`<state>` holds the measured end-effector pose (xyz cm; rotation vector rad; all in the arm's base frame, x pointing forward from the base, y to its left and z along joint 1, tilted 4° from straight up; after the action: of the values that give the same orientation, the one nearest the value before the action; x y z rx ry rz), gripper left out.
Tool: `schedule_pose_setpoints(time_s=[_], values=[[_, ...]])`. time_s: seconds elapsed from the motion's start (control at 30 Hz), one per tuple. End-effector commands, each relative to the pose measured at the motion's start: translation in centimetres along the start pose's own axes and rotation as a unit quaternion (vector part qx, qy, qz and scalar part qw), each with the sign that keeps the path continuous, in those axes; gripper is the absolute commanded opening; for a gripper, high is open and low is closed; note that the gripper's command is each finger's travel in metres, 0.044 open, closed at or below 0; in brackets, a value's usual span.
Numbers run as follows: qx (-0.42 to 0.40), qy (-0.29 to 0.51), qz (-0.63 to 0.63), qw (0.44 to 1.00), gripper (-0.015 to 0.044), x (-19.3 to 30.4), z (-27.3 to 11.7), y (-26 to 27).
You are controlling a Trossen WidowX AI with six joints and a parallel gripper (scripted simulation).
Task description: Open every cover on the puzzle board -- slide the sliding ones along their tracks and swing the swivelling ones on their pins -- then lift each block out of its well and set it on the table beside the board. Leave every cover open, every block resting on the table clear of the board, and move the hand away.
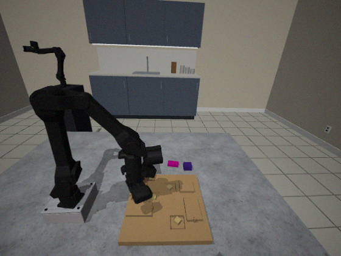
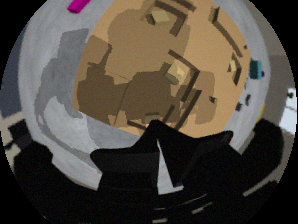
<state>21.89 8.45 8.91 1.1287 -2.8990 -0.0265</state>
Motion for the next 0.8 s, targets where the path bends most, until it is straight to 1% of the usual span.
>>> schedule_pose_setpoints(time_s=[0.0,0.77], values=[[-0.003,0.002,-0.002,1.0,0.0,0.13,0.34,0.05],[-0.004,0.002,-0.002,1.0,0.0,-0.13,0.38,0.16]])
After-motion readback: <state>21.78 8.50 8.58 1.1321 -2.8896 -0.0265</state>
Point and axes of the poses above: the point midway between the two fingers, 35 mm back from their tips, its own z axis out along the fingers, its own y axis across the jaws, x = y × z, the point moved 10 cm from there along -z, back along the fingers, and after that the axes turned 5 degrees about -z, right-handed, at the moved point
